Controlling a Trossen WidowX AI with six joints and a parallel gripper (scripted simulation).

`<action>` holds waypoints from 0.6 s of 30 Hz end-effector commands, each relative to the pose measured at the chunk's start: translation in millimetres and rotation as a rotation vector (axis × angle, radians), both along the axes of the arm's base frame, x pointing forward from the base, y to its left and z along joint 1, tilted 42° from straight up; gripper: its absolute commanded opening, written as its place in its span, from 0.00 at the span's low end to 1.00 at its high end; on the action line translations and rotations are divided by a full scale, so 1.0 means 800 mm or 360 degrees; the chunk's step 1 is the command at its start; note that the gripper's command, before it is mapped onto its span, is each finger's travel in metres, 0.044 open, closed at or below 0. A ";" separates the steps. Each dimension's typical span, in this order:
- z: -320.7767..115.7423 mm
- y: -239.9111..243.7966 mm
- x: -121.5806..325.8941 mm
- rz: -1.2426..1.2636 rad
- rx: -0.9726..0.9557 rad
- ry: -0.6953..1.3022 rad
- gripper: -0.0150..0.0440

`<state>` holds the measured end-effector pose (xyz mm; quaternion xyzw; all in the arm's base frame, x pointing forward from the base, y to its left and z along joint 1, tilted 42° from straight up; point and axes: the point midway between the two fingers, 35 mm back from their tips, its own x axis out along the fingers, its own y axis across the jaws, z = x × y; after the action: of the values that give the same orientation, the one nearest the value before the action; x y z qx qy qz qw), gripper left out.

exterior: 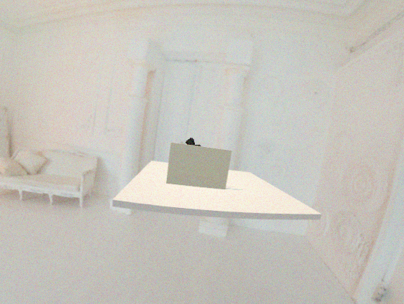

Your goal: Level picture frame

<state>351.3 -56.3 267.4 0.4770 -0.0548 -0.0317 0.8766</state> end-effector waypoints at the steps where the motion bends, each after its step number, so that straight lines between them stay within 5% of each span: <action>1: 0.000 0.000 0.000 -0.0001 -0.0008 0.0001 0.25; 18: 0.000 0.001 0.000 -0.0013 -0.0182 0.0019 0.25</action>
<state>351.4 -55.5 267.4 0.4348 -0.0527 -0.0328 0.8984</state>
